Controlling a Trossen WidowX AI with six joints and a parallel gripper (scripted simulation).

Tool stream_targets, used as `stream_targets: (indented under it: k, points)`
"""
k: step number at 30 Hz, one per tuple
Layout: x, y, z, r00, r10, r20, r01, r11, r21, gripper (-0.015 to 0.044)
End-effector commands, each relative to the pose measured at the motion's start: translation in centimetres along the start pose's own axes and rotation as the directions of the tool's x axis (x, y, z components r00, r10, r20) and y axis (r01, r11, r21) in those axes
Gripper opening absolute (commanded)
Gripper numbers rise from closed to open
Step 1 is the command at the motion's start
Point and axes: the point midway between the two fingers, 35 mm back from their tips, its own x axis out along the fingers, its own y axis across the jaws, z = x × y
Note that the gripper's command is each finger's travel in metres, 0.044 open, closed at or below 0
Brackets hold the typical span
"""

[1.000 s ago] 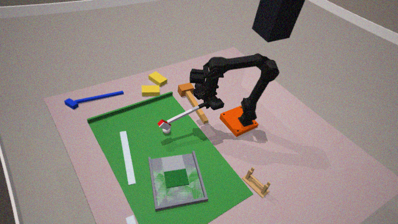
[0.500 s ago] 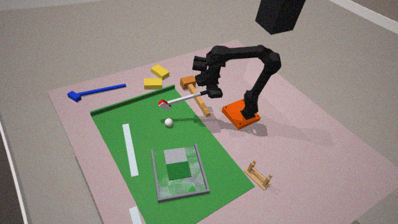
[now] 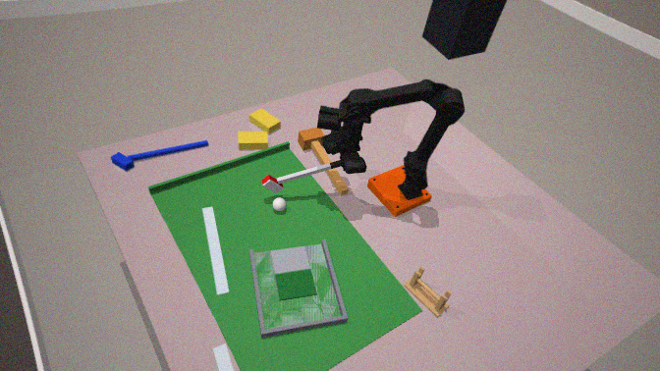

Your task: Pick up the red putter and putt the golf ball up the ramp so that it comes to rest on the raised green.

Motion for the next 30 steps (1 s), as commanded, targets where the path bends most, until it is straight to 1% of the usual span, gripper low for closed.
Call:
stream_targets:
  k: [1, 15, 25, 30]
  points:
    - [0.5, 0.0, 0.1, 1.0, -0.003, 0.001, 0.003, 1.0, 0.006, 0.0]
    - [2.7, 0.0, 0.0, 1.0, -0.002, 0.001, 0.002, 1.0, 0.006, 0.0]
    - [2.4, -0.1, -0.1, 1.0, 0.0, -0.002, 0.0, 1.0, 0.0, 0.0]
    - [2.5, -1.4, 0.0, 1.0, -0.002, -0.001, 0.002, 1.0, 0.003, 0.0]
